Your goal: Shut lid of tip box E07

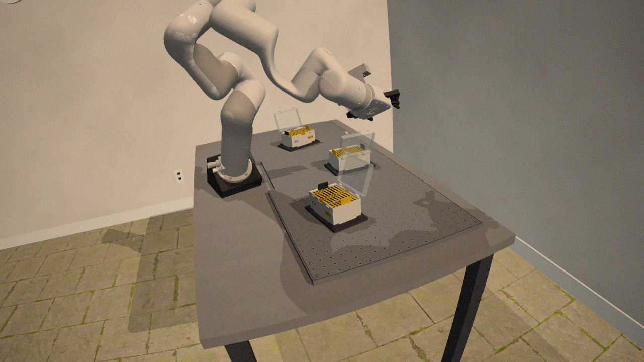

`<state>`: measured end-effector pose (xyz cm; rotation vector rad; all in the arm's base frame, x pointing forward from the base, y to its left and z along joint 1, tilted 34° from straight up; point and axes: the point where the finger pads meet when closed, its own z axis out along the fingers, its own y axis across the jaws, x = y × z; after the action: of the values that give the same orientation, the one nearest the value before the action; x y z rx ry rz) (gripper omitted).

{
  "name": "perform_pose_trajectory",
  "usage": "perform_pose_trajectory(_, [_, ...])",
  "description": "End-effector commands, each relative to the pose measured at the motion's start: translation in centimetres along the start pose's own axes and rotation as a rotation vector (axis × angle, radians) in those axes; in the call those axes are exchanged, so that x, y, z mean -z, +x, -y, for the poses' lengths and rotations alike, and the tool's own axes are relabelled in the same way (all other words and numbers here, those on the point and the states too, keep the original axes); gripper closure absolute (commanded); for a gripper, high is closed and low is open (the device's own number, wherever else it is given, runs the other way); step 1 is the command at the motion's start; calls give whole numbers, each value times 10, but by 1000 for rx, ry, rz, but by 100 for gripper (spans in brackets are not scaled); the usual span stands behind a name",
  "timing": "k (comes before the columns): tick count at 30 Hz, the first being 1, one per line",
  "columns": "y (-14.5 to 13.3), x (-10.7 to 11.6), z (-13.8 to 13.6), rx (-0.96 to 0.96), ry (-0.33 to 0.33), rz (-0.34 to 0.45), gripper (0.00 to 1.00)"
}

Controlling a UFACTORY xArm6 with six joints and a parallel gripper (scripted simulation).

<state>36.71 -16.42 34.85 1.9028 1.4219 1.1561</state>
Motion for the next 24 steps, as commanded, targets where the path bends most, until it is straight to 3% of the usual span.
perform_pose_trajectory(1, [1, 1, -1, 2, -2, 0, 0])
perform_pose_trajectory(17, [1, 1, -1, 2, -2, 0, 0])
perform_pose_trajectory(18, [4, -2, 1, -24, 16, -11, 100])
perform_pose_trajectory(21, [15, -11, 7, -101, 70, -44, 100])
perform_pose_trajectory(24, [22, -17, 11, -114, 80, -50, 100])
